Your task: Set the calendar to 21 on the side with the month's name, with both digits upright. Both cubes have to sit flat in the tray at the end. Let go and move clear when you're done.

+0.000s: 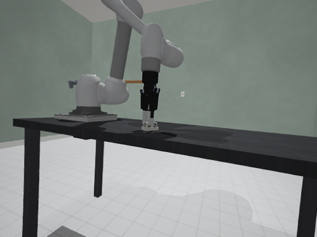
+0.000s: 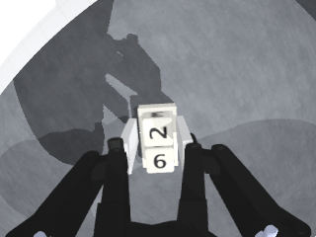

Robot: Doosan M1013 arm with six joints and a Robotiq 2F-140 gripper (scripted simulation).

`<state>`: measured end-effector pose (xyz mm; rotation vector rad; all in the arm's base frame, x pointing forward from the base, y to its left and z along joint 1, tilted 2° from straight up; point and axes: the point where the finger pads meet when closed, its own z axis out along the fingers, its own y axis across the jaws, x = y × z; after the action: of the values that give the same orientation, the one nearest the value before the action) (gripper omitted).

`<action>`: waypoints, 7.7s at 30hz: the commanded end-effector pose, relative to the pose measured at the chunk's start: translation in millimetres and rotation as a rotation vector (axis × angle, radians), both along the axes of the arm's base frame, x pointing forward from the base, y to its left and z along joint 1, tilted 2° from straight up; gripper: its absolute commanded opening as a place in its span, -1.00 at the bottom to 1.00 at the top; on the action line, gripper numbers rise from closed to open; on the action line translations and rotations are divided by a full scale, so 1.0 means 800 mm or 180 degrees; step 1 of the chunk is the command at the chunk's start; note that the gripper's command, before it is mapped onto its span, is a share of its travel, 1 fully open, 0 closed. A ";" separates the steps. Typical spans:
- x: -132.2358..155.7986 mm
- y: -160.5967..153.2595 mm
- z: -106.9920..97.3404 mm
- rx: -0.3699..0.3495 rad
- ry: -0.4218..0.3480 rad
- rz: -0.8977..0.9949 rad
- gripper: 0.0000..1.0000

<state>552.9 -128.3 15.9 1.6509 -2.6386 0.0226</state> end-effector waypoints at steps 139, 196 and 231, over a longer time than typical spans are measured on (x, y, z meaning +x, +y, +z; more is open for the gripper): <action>-0.003 0.000 0.116 -0.0008 0.0022 0.0009 -0.51; 0.072 0.139 0.098 0.0095 0.0163 0.5004 -0.51; 0.070 0.136 -0.003 0.0096 0.0163 0.5006 -0.51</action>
<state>612.6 -20.7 29.6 3.0265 -0.6958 -0.0156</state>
